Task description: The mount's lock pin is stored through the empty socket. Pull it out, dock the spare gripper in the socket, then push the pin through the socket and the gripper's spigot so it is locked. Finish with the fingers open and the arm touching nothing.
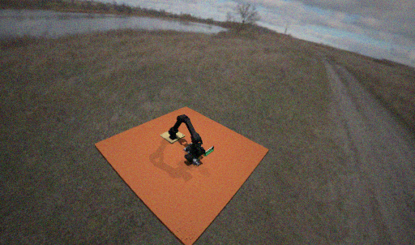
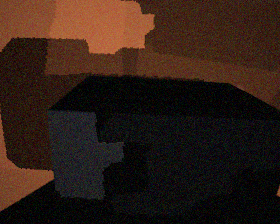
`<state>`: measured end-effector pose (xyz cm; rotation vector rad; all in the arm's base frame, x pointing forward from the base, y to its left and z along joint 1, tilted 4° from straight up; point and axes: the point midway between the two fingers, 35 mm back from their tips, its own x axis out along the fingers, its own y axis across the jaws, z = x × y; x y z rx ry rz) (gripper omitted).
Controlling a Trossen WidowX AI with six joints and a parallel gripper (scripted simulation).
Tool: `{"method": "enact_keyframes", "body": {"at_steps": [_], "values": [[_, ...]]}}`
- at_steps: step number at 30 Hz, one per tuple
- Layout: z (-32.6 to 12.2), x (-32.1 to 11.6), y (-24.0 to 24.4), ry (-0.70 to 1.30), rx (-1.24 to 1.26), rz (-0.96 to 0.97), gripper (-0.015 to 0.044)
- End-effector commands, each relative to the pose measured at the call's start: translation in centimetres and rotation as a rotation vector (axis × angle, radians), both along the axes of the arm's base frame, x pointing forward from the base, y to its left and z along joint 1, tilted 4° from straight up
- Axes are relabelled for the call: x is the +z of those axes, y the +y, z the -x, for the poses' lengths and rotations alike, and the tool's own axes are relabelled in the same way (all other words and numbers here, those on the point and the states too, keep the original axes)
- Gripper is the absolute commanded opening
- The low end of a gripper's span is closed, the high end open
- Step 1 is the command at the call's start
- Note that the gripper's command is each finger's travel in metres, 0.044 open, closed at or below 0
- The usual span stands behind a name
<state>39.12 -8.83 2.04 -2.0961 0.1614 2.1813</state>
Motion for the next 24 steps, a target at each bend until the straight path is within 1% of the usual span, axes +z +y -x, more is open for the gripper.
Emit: {"method": "enact_keyframes", "body": {"at_steps": [1,5,21,22,24], "values": [[-0.04,-0.75,0.03,0.001,-0.006,-0.001,0.0],[-0.06,-1.14,0.02,0.001,-0.006,-0.001,0.0],[0.03,-0.76,0.01,0.003,-0.001,-0.001,0.042],[0.03,-0.76,0.01,0.003,-0.001,-0.001,0.044],[0.02,-0.61,0.01,0.003,-0.001,-0.001,0.044]]}}
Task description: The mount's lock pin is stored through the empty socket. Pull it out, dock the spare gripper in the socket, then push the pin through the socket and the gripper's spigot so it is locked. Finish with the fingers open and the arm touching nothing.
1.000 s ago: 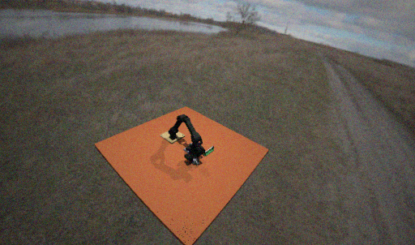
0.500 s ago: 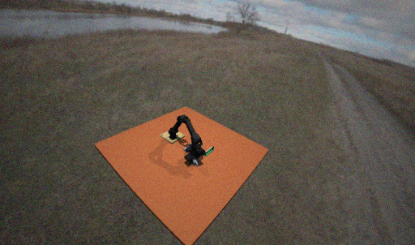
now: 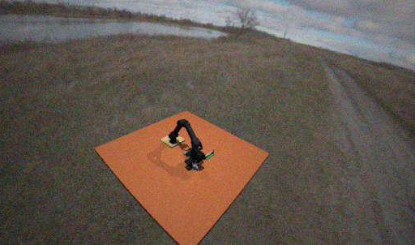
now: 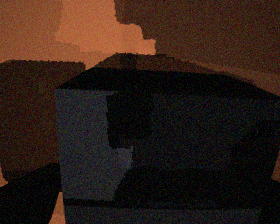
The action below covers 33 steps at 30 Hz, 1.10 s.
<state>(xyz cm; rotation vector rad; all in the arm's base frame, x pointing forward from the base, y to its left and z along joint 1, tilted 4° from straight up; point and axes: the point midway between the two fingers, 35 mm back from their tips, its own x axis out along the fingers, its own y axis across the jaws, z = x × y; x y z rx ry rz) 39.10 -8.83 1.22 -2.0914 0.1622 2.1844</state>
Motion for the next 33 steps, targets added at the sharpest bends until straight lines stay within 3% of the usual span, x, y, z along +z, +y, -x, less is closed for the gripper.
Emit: {"method": "enact_keyframes", "body": {"at_steps": [1,28,33], "values": [[0.0,0.4,0.0,-0.001,0.0,0.0,0.044],[0.0,5.2,0.0,0.023,0.0,-0.006,0.044],[0.0,4.4,0.0,0.024,0.0,-0.006,0.044]]}}
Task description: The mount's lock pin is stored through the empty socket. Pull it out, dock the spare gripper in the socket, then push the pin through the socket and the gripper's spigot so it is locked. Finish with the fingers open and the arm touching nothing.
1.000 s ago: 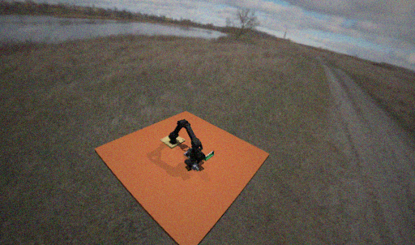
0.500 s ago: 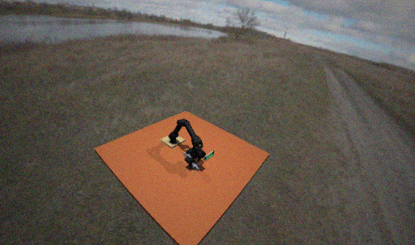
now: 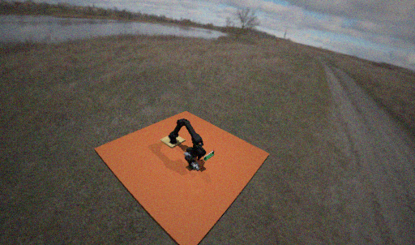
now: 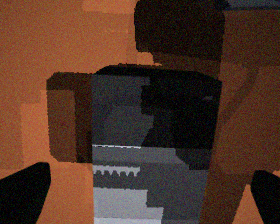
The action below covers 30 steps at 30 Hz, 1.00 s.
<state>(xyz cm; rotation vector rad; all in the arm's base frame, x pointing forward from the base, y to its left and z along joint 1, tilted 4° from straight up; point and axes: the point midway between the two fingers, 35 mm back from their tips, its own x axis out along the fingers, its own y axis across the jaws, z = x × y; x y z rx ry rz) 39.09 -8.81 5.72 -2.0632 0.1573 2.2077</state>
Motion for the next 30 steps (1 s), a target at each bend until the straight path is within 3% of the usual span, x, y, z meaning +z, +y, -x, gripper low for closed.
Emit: {"method": "enact_keyframes", "body": {"at_steps": [1,13,27,30], "values": [[0.0,-0.1,0.0,0.0,0.0,0.0,0.044],[0.0,0.2,0.0,0.0,0.0,0.0,0.044],[-0.2,6.0,0.0,0.001,0.0,0.0,0.044],[-0.4,5.3,-0.1,-0.029,0.143,-0.004,0.044]]}}
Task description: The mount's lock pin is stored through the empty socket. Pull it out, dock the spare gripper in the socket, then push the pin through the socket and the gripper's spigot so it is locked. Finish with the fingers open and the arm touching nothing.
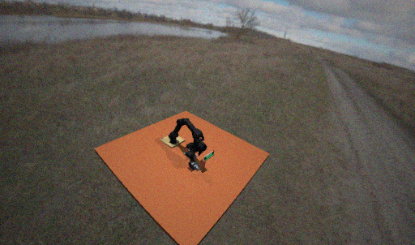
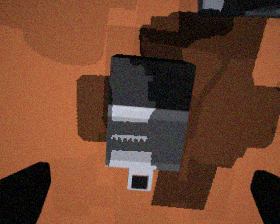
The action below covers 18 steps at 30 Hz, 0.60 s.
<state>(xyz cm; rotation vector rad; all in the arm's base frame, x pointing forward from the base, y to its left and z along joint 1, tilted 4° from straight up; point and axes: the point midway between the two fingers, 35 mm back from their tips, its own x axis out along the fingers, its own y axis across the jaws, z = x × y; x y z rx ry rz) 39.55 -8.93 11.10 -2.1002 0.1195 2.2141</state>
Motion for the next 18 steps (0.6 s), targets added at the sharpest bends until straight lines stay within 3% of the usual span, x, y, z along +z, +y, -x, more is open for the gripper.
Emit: {"method": "enact_keyframes", "body": {"at_steps": [1,14,18], "values": [[0.0,0.0,0.0,-0.032,0.202,-0.006,0.044],[-0.3,0.7,-0.1,-0.194,1.471,0.131,0.044],[-0.3,1.0,-0.1,-0.211,1.693,0.198,0.044]]}}
